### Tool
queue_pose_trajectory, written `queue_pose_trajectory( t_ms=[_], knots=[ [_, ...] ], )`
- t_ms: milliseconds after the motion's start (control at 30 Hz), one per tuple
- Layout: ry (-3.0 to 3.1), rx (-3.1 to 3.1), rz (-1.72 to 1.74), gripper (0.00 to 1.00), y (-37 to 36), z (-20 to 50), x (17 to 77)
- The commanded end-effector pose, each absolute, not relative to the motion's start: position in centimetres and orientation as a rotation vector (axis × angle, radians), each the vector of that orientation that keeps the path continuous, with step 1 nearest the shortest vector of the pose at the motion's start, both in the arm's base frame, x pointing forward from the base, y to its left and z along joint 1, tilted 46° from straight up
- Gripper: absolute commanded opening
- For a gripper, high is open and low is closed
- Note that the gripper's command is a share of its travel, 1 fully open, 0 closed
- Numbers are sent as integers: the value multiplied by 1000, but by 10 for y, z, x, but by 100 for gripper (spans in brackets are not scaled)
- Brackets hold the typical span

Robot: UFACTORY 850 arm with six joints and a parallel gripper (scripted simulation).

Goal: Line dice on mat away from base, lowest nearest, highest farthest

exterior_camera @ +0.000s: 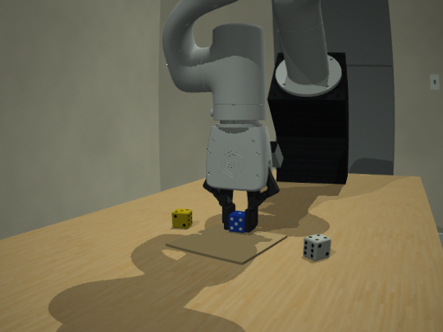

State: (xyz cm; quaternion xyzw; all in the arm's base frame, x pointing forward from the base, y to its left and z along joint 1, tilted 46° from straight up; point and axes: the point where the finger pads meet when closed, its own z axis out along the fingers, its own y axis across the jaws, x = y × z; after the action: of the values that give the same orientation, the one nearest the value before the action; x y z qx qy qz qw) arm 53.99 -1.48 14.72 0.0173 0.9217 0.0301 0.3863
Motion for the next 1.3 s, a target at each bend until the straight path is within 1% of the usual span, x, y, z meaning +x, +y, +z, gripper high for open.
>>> queue_pose_trajectory(
  t_ms=[0, 1267],
  knots=[
    [2346, 44, 77, 27, -15, 147, 540],
    [2346, 44, 77, 27, -15, 145, 543]
  ],
)
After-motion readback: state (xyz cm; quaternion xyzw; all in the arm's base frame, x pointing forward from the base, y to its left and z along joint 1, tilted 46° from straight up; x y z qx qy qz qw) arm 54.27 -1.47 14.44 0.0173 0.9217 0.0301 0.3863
